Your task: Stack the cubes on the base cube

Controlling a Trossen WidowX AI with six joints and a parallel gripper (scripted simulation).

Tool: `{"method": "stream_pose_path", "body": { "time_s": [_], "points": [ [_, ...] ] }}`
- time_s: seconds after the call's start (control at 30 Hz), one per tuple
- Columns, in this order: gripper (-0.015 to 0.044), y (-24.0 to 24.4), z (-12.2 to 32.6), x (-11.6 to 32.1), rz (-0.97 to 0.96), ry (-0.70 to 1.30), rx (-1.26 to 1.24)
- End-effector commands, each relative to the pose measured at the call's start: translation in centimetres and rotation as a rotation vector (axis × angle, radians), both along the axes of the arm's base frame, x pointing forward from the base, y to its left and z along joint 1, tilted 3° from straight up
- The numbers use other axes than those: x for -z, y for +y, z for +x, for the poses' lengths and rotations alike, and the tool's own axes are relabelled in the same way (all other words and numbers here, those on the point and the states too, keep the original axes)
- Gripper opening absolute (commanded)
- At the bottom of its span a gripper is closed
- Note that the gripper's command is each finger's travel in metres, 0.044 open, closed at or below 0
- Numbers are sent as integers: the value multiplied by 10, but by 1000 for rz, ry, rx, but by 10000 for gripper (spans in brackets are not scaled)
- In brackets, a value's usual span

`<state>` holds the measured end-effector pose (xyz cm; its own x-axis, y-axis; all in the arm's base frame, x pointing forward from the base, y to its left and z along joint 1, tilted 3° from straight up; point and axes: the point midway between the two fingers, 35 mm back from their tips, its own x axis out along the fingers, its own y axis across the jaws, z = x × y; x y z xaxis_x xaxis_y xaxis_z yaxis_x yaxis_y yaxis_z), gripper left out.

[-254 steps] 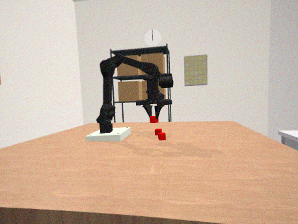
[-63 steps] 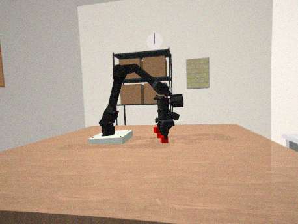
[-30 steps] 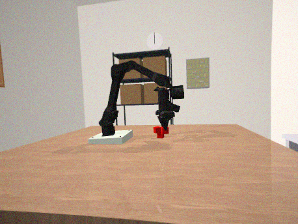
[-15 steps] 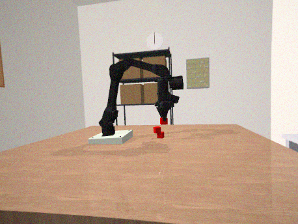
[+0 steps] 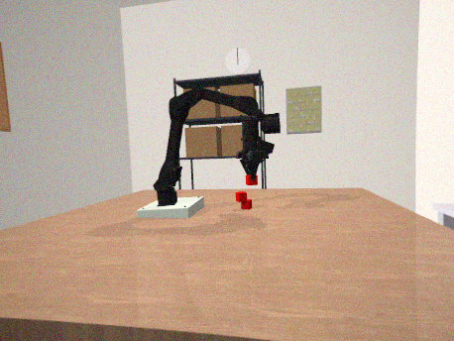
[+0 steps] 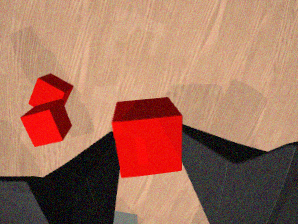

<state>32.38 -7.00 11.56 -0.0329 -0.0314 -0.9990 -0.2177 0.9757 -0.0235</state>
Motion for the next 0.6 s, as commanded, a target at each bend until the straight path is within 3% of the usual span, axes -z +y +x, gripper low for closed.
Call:
{"method": "stream_pose_path", "body": {
  "time_s": [0.0,0.57],
  "points": [
    [105,12,0,1,-4,2,-23],
    [105,65,3,7,4,3,-123]
  ]
}}
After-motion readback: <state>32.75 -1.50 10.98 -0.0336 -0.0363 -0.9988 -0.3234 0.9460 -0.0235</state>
